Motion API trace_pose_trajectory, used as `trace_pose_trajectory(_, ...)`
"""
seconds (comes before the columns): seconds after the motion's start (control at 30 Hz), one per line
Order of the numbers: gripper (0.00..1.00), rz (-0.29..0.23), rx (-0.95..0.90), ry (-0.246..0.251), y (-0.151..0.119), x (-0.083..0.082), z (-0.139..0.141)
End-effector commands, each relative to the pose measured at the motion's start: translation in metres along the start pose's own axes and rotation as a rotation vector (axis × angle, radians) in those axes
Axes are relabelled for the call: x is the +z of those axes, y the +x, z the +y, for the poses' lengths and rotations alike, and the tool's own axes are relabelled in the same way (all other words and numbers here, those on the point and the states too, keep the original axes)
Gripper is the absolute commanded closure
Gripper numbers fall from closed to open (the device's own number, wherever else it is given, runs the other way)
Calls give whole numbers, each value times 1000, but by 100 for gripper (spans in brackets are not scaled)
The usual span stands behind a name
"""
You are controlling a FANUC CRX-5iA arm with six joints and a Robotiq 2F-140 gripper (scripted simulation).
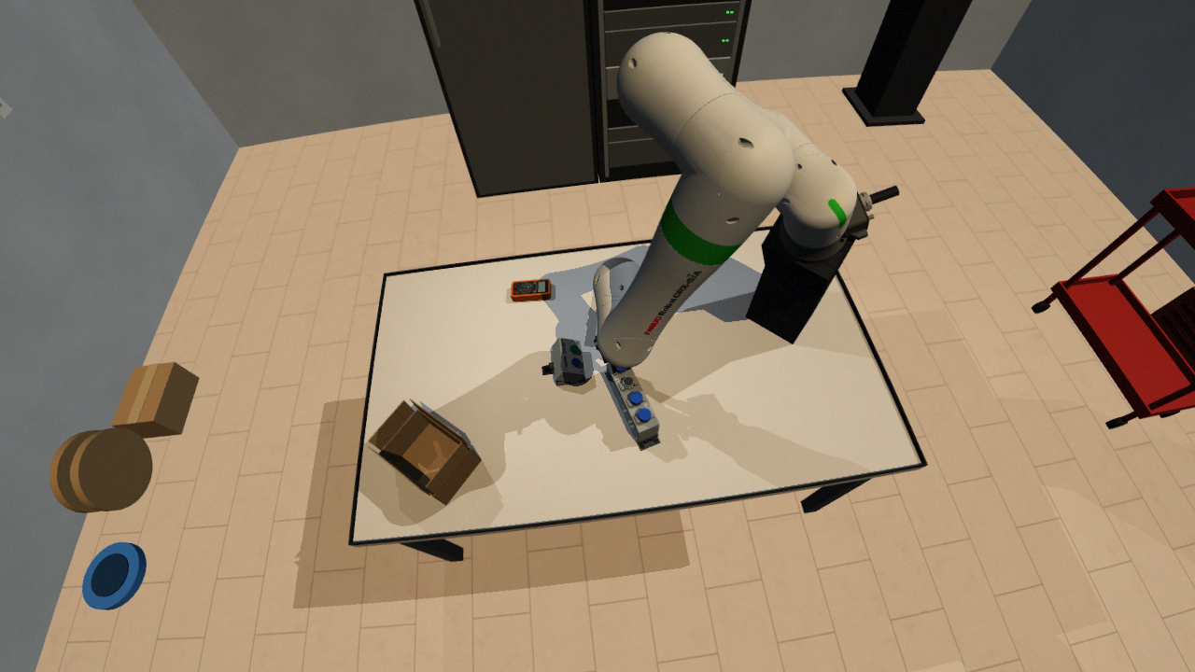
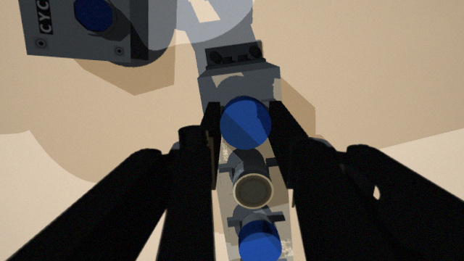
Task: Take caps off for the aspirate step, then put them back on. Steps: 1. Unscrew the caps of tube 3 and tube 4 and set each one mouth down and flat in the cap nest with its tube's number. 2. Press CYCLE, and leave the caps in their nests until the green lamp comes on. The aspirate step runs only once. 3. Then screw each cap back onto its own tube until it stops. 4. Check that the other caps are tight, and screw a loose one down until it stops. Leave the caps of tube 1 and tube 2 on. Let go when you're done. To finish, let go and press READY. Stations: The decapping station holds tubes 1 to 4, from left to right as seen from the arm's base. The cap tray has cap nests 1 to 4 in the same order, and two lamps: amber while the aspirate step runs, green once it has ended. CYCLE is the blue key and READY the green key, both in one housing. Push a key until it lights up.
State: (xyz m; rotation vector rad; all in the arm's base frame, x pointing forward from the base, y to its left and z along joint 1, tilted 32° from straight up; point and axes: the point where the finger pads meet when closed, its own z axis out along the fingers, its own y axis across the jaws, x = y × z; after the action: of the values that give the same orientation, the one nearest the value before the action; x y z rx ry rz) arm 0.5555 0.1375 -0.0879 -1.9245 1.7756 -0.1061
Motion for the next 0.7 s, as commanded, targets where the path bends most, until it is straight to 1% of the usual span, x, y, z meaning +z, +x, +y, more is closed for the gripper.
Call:
trace_pose_trajectory(0.0,70,-27,-278,16,1,-1,0)
trace_pose_trajectory(0.07,70,-27,-278,16,1,-1,0)
trace_pose_trajectory(0.3,70,-24,-632,21,1,-1,0)
trace_pose_trajectory(0.63,70,-25,-637,21,1,-1,0)
trace_pose_trajectory(0.67,59,-25,-637,21,1,-1,0)
